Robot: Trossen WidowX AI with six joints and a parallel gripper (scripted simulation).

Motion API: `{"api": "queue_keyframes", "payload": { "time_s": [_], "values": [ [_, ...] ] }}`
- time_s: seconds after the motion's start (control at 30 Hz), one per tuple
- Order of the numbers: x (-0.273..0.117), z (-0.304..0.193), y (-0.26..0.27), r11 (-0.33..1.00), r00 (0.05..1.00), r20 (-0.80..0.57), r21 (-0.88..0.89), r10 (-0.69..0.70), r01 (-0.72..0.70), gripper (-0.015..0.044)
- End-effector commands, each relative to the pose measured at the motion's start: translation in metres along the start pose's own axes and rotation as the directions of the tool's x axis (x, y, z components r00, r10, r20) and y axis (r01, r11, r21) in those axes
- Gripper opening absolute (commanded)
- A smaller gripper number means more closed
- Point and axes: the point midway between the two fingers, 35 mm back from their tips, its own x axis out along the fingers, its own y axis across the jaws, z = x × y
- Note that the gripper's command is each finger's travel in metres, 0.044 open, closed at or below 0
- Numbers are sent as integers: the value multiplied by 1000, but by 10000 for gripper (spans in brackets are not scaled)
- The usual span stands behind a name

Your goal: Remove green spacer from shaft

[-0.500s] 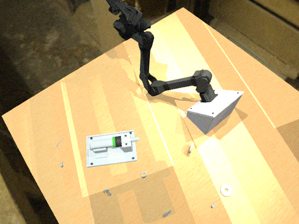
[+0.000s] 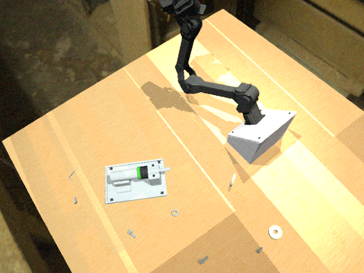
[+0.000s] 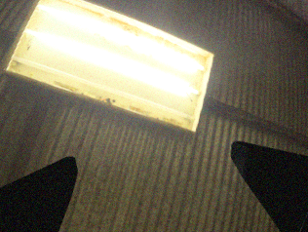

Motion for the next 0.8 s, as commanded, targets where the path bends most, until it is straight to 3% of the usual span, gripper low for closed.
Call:
{"api": "queue_keyframes", "payload": {
  "time_s": [0.0, 0.13, 0.4, 0.6, 0.77],
  "values": [
    [25, -41, -36, 957, 990, 32, -256, -135, 139, 440],
    [49, -61, -81, 850, 960, 100, -447, -263, 280, 440],
    [85, -50, -161, 618, 859, 276, -603, -432, 505, 440],
    [99, -13, -238, 362, 694, 459, -618, -554, 698, 440],
    [98, 14, -277, 207, 580, 549, -594, -602, 777, 440]
  ]
}}
